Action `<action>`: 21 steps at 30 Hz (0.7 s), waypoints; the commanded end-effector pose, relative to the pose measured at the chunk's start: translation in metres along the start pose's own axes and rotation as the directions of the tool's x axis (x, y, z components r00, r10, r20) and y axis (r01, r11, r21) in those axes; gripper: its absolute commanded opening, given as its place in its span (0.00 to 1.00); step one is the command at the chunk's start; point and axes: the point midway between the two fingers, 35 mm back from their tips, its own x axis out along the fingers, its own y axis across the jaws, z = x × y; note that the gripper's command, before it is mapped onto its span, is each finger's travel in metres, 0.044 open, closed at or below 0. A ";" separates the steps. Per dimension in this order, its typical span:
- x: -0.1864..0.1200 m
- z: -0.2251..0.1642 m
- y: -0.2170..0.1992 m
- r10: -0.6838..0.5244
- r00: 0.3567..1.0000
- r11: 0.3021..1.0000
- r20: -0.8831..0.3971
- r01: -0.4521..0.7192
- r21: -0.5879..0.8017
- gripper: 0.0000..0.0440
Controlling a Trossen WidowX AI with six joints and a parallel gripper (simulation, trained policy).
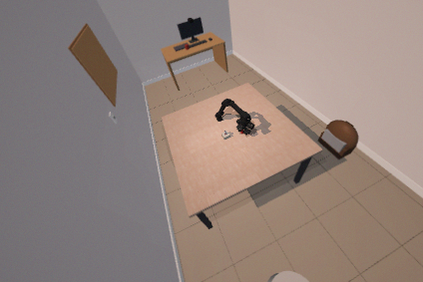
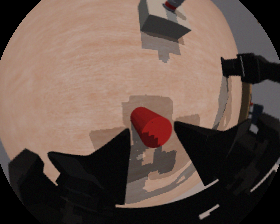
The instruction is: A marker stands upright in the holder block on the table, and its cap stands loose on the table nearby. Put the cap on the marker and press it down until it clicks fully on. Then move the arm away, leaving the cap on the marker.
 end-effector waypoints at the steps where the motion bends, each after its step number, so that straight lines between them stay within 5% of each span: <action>1: 0.005 0.001 -0.001 0.001 1.000 1.000 0.013 0.000 -0.016 0.56; 5: 0.009 0.003 -0.002 0.004 1.000 1.000 0.023 -0.003 -0.029 0.46; 10: 0.000 0.005 -0.004 0.029 0.999 0.999 0.026 -0.028 -0.041 0.17; 21: -0.041 0.023 -0.002 0.110 0.994 0.994 0.008 -0.110 -0.016 0.23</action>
